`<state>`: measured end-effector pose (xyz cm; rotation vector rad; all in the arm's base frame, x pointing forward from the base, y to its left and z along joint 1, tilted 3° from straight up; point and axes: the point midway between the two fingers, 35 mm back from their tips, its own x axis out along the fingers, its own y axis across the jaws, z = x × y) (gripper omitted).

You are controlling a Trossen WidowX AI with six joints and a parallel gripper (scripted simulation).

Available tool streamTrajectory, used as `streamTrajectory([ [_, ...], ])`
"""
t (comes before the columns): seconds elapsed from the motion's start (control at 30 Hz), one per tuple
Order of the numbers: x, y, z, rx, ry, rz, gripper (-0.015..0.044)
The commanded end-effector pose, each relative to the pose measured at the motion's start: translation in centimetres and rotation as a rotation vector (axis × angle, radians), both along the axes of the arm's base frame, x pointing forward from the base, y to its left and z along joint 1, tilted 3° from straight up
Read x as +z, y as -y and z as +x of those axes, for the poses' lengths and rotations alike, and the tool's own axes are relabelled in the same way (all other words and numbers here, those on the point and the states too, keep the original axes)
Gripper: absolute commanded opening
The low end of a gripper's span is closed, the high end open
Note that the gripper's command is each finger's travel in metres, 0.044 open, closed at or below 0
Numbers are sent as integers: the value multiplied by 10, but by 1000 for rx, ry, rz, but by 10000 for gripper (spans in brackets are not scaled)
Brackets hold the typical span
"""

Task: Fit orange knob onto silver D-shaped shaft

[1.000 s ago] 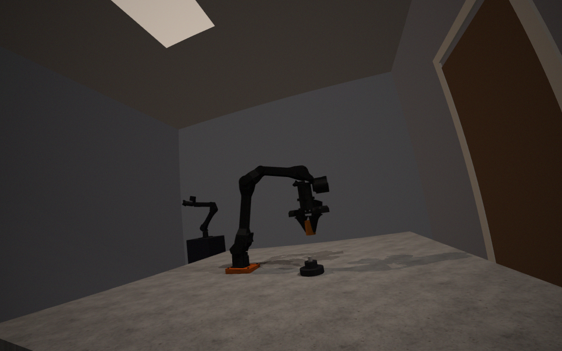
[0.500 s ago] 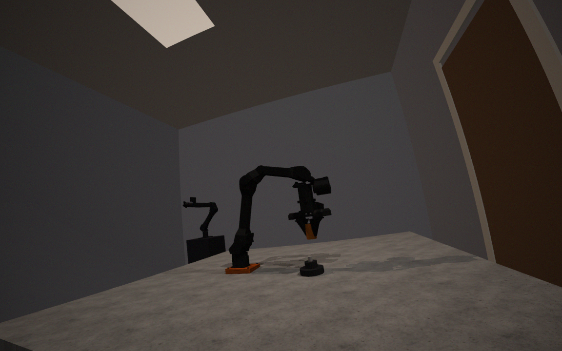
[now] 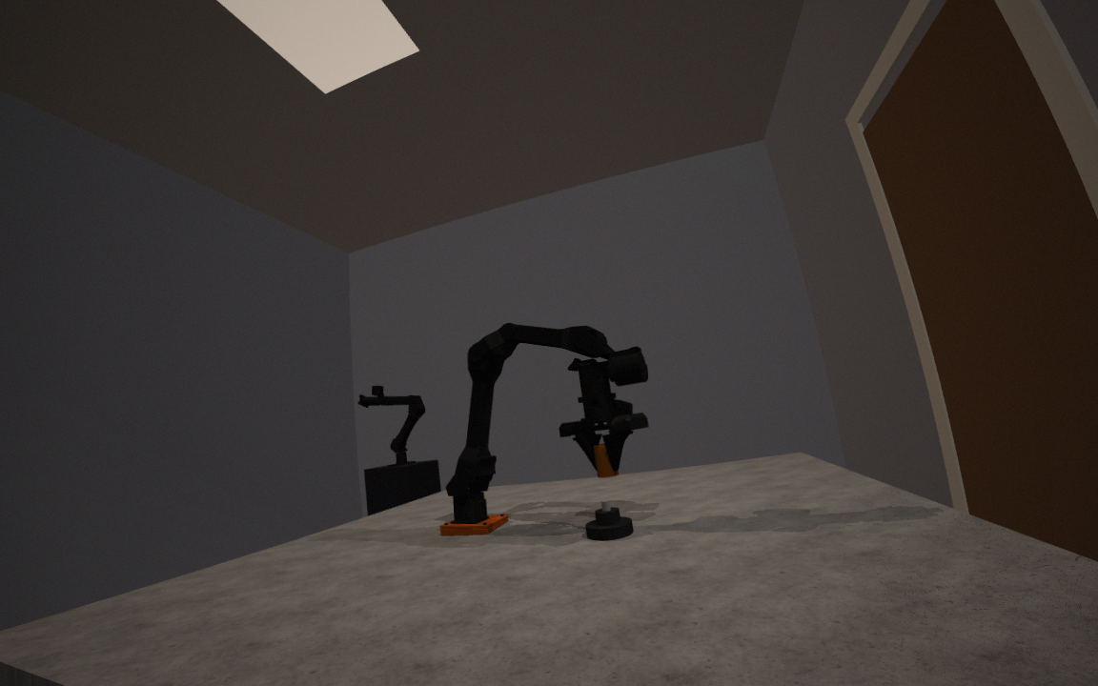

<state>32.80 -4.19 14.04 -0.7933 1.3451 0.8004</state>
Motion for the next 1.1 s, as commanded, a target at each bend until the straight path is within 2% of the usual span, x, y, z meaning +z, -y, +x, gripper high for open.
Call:
streamTrajectory([
  [0.0, -5, 14, 1, 0, -2, 2, 0],
  [0.37, -14, 44, -1, 5, 1, -2, 0],
  [0.83, -39, 44, 1, 1, 1, -1, 0],
  [1.07, -36, 44, 1, -1, 1, -1, 0],
])
